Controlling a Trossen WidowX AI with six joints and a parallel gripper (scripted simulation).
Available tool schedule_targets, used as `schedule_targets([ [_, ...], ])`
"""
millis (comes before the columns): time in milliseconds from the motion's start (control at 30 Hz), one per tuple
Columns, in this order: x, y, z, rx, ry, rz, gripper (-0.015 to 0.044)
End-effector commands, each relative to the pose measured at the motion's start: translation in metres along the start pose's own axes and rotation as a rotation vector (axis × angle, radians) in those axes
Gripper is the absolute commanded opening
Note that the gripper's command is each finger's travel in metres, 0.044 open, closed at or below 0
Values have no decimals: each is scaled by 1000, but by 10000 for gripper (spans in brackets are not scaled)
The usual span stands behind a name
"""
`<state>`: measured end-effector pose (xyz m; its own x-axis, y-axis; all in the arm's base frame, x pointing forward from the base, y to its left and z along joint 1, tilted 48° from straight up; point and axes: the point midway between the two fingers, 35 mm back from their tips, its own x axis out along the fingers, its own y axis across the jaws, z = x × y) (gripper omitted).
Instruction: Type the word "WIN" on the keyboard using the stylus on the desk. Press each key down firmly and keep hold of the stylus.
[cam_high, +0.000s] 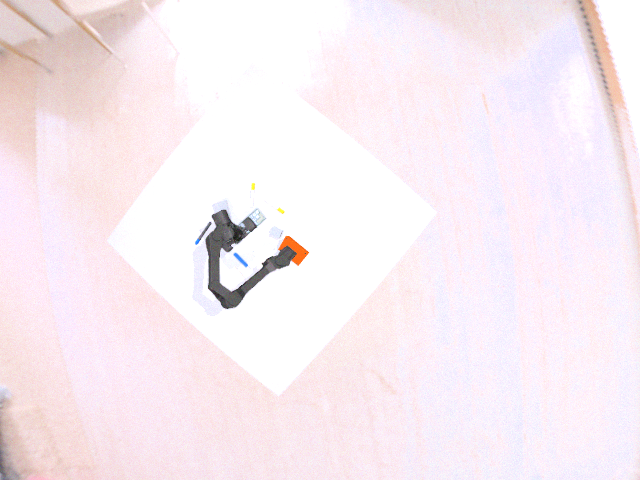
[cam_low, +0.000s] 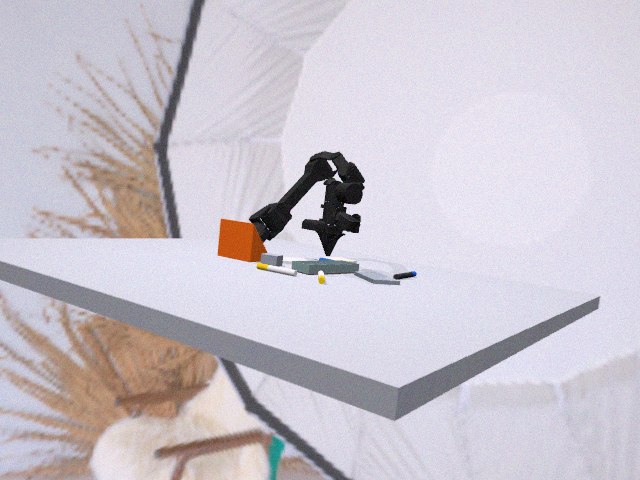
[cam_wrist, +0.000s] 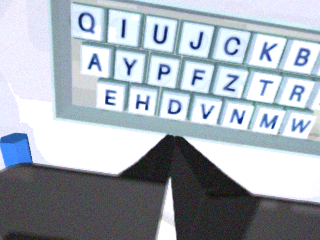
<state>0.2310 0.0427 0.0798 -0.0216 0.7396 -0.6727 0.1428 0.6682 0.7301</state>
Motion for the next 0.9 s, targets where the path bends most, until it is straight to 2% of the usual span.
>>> schedule_targets([
  [0, -1, 5, 0, 3, -3, 5, 0],
  [233, -3, 5, 0, 3, -4, 5, 0],
  [367, -51, 4, 0, 4, -4, 2, 0],
  [433, -61, 4, -1, 4, -3, 4, 0],
  [767, -55, 5, 1, 3, -11, 4, 0],
  [867, -54, 6, 0, 2, -14, 0, 79],
])
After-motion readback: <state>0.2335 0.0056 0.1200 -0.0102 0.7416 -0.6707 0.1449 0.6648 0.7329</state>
